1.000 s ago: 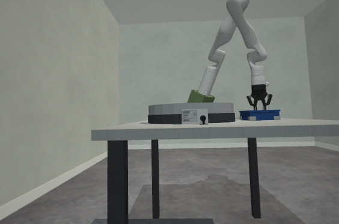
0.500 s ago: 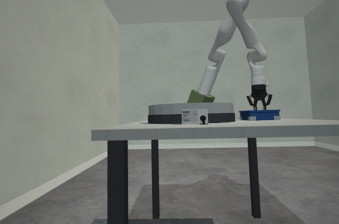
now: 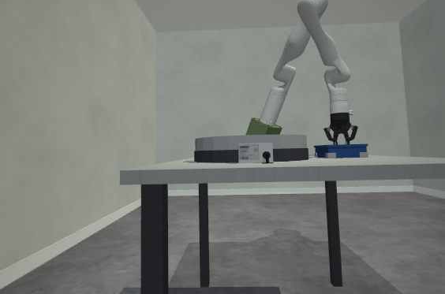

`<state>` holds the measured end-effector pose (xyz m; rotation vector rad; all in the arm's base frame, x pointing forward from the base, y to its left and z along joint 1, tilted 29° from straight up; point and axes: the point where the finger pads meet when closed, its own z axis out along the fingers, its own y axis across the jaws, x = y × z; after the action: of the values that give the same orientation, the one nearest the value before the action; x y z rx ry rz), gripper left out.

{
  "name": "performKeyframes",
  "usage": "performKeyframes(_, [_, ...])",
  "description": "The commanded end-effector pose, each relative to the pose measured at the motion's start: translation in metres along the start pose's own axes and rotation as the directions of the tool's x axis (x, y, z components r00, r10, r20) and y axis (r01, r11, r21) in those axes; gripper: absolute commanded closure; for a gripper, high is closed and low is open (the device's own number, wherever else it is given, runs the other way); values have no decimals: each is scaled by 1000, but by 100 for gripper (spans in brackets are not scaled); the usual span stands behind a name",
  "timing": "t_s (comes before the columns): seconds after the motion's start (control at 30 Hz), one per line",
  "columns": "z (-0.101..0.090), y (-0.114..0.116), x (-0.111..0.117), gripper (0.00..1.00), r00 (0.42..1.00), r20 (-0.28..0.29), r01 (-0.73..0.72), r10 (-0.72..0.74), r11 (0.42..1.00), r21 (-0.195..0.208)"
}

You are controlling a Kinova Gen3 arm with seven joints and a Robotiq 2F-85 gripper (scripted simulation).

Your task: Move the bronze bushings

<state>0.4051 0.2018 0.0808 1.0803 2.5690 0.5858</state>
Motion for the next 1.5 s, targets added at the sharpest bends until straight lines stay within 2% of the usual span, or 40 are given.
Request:
performKeyframes(0.0, [6, -1, 4, 61, 1000, -9, 0, 0, 1000, 4])
performKeyframes(0.27, [11, -1, 4, 61, 1000, -9, 0, 0, 1000, 4])
performKeyframes(1.43, [11, -1, 4, 61, 1000, -9, 0, 0, 1000, 4])
performKeyframes(1.47, [11, -1, 4, 100, 1000, -9, 0, 0, 1000, 4])
